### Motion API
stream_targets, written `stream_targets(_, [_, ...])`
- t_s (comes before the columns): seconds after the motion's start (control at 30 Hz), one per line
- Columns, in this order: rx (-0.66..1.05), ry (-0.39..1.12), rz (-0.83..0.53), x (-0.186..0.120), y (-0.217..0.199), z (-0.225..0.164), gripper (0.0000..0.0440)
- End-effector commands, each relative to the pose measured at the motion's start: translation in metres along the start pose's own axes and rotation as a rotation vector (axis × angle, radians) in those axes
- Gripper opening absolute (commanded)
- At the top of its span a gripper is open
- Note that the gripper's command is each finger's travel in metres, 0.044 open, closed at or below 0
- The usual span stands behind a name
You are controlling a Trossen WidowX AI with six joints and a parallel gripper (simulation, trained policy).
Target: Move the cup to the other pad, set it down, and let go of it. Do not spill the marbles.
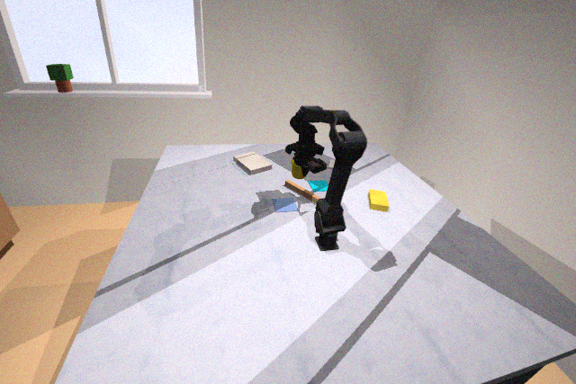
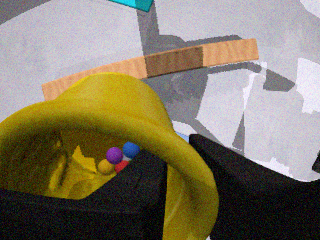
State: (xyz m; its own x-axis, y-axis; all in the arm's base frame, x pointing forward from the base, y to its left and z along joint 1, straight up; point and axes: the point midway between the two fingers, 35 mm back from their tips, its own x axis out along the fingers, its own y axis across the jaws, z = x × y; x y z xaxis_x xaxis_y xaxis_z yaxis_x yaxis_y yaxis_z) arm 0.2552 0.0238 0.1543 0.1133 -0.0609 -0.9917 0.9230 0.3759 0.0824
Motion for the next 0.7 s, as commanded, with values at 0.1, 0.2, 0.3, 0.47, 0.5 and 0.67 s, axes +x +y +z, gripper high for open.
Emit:
stream_targets(0.1, [0.047, -0.034, 0.041, 0.001, 0.011, 0.023, 0.0])
stream_targets(0.2, [0.07, -0.047, 0.055, 0.004, 0.014, 0.034, 0.0])
stream_targets(0.3, [0.093, -0.06, 0.066, 0.007, 0.018, 0.046, 0.0])
stream_targets(0.47, [0.129, -0.08, 0.081, 0.015, 0.022, 0.064, 0.0])
stream_targets(0.5, [0.135, -0.083, 0.083, 0.017, 0.023, 0.067, 0.0])
stream_targets(0.67, [0.167, -0.1, 0.092, 0.027, 0.025, 0.084, 0.0])
